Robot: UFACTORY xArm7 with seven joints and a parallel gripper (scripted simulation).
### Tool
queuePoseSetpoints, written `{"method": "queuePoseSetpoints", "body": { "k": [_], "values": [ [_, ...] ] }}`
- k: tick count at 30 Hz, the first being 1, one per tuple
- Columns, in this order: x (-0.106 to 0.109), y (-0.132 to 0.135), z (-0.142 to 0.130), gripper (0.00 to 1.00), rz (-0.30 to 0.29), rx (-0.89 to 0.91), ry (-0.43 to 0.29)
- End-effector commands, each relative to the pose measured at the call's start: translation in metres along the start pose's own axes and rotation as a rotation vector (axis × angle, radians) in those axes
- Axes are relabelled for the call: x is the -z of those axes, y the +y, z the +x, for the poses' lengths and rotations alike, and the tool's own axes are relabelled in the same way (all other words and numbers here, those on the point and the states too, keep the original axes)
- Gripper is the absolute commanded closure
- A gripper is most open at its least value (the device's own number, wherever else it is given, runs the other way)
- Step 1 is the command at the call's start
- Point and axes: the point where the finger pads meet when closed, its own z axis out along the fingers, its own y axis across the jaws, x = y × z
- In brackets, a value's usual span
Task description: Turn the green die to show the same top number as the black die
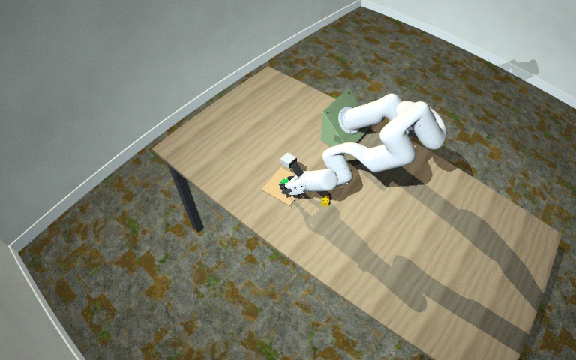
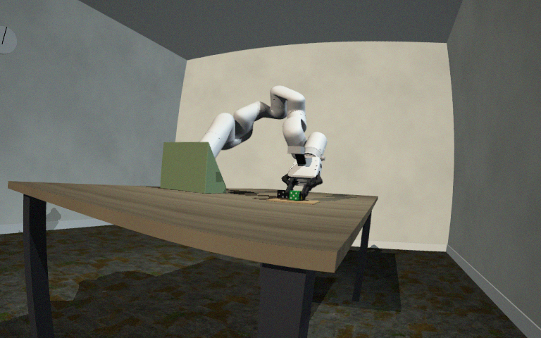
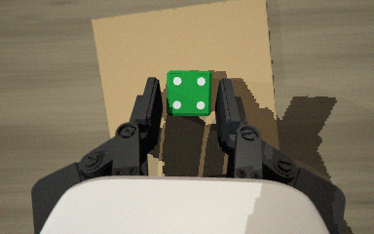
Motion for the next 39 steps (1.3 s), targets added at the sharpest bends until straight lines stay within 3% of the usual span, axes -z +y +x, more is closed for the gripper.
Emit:
{"method": "queuePoseSetpoints", "body": {
  "k": [1, 3, 4, 39],
  "values": [
    [0.0009, -0.0012, 0.0016, 0.53, 0.003, -0.003, 0.001],
    [0.0009, -0.0012, 0.0016, 0.53, 0.003, -0.003, 0.001],
    [0.0009, -0.0012, 0.0016, 0.73, 0.003, -0.003, 0.001],
    [0.0010, -0.0012, 0.0017, 0.73, 0.003, -0.003, 0.001]
  ]
}}
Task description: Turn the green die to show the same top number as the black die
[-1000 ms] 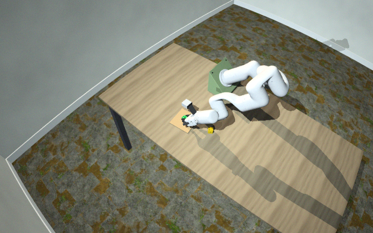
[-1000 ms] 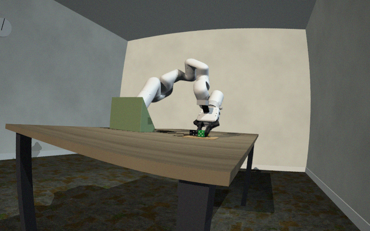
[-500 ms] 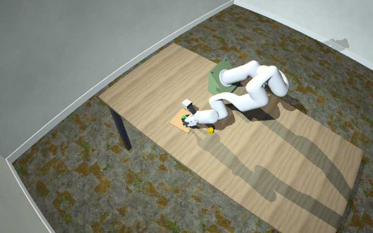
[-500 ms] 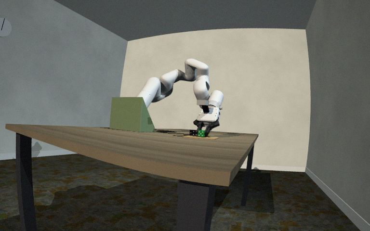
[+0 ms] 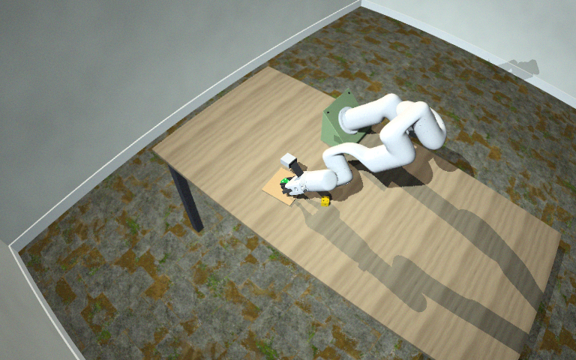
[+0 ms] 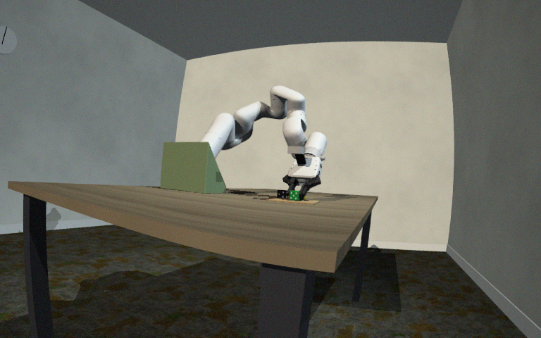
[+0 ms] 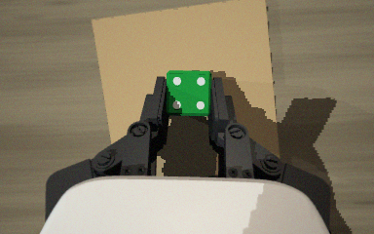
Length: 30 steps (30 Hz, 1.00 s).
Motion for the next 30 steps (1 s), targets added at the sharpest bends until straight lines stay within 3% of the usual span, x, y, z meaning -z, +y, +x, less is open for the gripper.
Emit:
{"method": "queuePoseSetpoints", "body": {
  "k": [1, 9, 22, 30],
  "values": [
    [0.001, -0.001, 0.002, 0.73, 0.003, -0.003, 0.001],
    [0.009, -0.001, 0.009, 0.73, 0.003, -0.003, 0.001],
    [0.044, -0.001, 0.045, 0.73, 0.003, -0.003, 0.001],
    [0.050, -0.001, 0.051, 0.73, 0.003, -0.003, 0.001]
  ]
}}
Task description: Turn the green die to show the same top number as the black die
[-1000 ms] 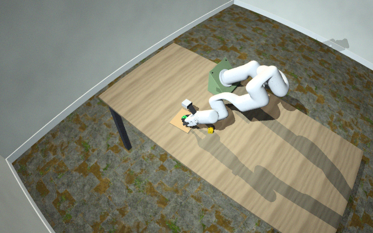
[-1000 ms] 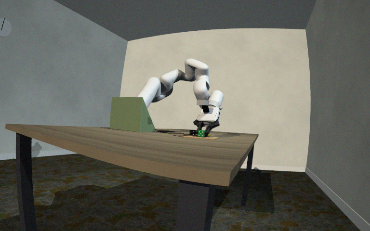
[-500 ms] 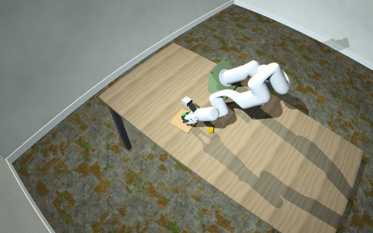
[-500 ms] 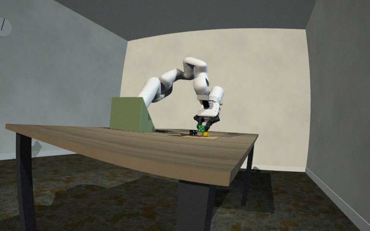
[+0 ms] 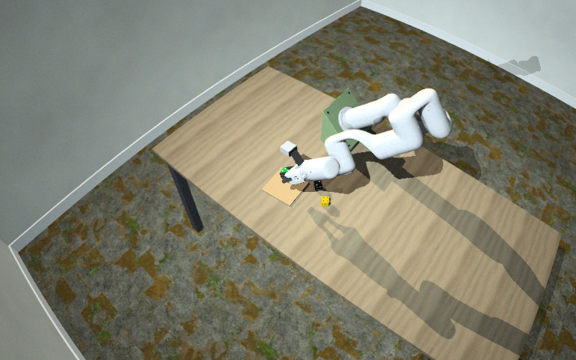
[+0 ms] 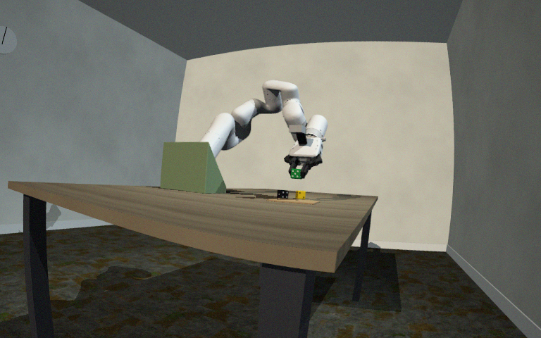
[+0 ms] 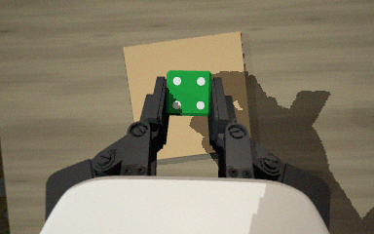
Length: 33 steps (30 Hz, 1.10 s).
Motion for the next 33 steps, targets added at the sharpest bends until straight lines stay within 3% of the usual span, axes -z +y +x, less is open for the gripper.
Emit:
{"method": "queuePoseSetpoints", "body": {
  "k": [1, 13, 16, 25, 33],
  "values": [
    [0.0030, -0.0011, 0.0035, 0.73, 0.003, -0.004, 0.001],
    [0.0027, -0.0009, 0.0039, 0.73, 0.001, -0.004, -0.007],
    [0.0017, 0.0002, 0.0057, 0.73, -0.007, -0.005, -0.043],
    [0.0018, -0.0005, 0.0084, 0.73, -0.001, -0.004, -0.243],
    [0.0021, -0.0009, 0.0085, 0.73, 0.002, -0.003, -0.266]
  ]
}}
